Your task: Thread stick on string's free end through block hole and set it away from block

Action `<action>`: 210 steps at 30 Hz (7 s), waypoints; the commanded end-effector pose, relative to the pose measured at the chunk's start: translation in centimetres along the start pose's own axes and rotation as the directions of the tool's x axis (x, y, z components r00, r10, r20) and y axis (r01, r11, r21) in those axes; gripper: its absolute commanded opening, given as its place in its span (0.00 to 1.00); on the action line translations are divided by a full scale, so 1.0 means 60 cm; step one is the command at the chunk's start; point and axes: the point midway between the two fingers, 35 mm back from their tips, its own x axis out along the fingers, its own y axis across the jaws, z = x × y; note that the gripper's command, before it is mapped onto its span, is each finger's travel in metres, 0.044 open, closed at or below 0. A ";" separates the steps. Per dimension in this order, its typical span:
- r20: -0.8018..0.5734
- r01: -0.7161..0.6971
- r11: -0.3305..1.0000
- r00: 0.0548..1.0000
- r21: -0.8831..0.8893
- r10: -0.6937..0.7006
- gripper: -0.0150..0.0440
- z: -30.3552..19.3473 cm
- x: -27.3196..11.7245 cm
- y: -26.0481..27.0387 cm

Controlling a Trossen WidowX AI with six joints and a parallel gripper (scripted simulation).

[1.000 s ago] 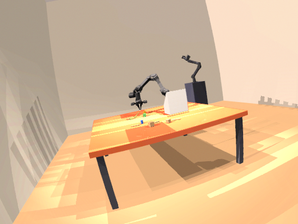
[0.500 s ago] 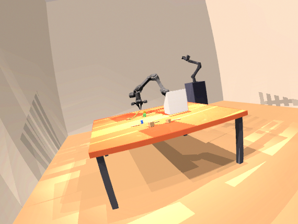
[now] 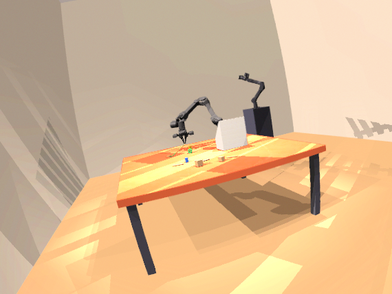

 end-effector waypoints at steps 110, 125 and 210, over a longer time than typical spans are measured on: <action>-0.003 -0.007 1.000 1.000 -0.005 0.007 0.25 0.144 0.074 0.081; -0.002 -0.007 1.000 1.000 -0.006 0.007 0.25 0.174 0.074 0.080; 0.036 -0.011 -0.876 0.999 0.482 0.007 0.46 0.315 -0.055 0.079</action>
